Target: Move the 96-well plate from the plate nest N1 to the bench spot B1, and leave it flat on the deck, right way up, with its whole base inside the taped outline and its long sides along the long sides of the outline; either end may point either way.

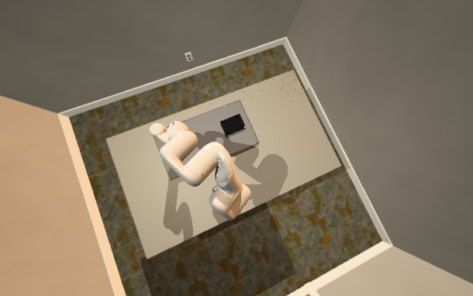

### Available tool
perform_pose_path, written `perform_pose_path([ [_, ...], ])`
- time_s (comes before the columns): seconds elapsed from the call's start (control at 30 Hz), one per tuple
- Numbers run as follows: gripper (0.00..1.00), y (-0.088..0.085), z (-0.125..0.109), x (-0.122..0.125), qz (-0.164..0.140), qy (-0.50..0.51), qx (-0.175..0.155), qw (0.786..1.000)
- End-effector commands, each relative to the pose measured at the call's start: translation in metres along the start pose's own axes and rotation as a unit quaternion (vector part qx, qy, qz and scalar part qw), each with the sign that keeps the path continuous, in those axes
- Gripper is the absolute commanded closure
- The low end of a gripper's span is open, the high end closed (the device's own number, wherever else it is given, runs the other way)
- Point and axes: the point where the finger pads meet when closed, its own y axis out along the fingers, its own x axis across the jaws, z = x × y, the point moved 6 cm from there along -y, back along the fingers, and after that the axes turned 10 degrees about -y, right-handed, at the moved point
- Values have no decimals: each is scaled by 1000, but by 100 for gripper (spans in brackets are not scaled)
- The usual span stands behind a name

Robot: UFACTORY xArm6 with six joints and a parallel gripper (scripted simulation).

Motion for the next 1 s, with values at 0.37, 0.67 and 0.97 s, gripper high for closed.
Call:
perform_pose_path([
  [0.37,100,15,0,-2,2,0,-1,1000],
  [0.67,100,16,0,-2,2,0,-1,1000],
  [0.97,100,16,0,-2,2,0,-1,1000],
])
